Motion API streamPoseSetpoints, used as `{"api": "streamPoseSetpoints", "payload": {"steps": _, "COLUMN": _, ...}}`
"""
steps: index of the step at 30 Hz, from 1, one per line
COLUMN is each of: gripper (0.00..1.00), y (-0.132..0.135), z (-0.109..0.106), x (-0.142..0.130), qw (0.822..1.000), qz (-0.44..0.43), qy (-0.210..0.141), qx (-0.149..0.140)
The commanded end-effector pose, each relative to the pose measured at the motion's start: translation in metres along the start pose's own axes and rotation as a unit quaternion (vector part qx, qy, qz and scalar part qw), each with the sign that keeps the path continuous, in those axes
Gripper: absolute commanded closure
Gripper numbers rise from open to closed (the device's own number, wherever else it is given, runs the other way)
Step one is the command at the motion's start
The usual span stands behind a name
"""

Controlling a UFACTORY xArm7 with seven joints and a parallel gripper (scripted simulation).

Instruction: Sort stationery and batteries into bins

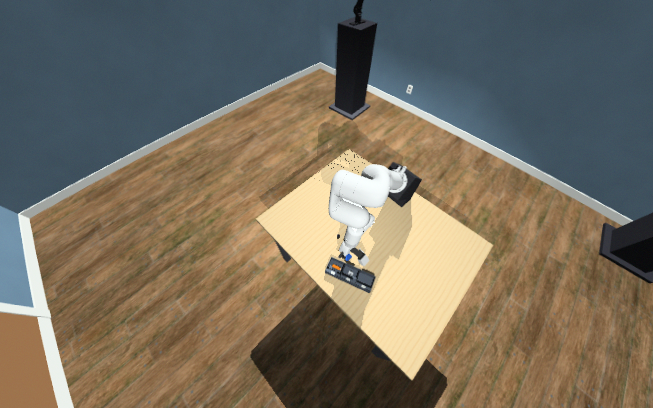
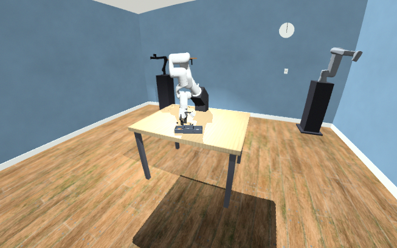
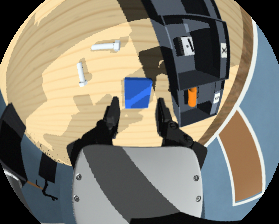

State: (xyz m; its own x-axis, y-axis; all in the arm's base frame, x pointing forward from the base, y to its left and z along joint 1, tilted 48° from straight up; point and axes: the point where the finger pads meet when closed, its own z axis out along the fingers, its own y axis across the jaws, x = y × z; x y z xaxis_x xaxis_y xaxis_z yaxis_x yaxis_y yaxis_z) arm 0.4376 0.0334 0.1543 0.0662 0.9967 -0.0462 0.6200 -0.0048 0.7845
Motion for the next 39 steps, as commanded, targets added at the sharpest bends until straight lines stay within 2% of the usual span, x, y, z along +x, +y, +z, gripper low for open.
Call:
{"api": "streamPoseSetpoints", "payload": {"steps": 1, "gripper": 0.44, "y": 0.0034, "z": -0.0325, "x": -0.0015, "qw": 1.000, "qz": 0.000, "qy": -0.001, "qx": 0.029}}
{"api": "streamPoseSetpoints", "payload": {"steps": 4, "gripper": 0.44, "y": 0.0044, "z": -0.0388, "x": 0.0000, "qw": 1.000, "qz": 0.005, "qy": 0.003, "qx": 0.030}}
{"api": "streamPoseSetpoints", "payload": {"steps": 39, "gripper": 0.44, "y": 0.0044, "z": -0.0388, "x": 0.0000, "qw": 1.000, "qz": 0.005, "qy": 0.003, "qx": 0.030}}
